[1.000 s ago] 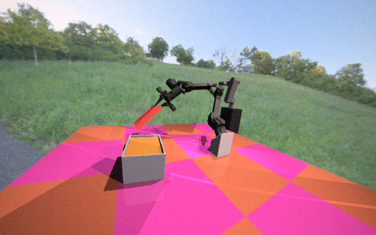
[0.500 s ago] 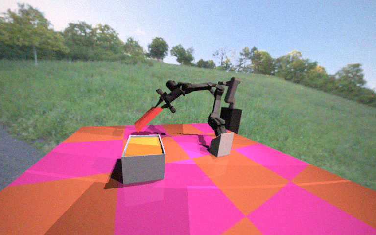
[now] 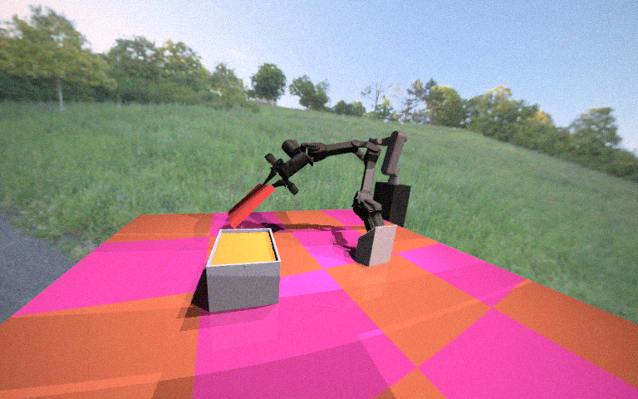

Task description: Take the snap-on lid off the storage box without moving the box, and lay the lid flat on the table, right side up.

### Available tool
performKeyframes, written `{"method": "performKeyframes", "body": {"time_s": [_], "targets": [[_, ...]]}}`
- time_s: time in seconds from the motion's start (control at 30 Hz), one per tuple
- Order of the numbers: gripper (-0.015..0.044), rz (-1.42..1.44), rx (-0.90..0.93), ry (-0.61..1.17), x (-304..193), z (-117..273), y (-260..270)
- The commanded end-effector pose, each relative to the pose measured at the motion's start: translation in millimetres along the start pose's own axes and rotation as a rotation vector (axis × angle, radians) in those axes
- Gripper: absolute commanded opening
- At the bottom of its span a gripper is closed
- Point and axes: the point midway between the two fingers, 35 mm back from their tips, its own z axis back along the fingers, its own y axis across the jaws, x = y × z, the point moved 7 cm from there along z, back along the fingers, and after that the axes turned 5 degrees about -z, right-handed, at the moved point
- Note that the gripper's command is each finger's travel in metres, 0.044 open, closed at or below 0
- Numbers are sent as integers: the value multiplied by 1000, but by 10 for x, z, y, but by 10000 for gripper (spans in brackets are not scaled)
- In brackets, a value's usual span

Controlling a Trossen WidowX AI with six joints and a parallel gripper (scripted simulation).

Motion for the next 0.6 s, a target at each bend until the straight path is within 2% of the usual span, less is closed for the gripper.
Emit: {"method": "performKeyframes", "body": {"time_s": [0.0,0.57], "targets": [[0,2,10,3,-1,-15,-8],[0,3,10,3,8,-101,-110]]}}
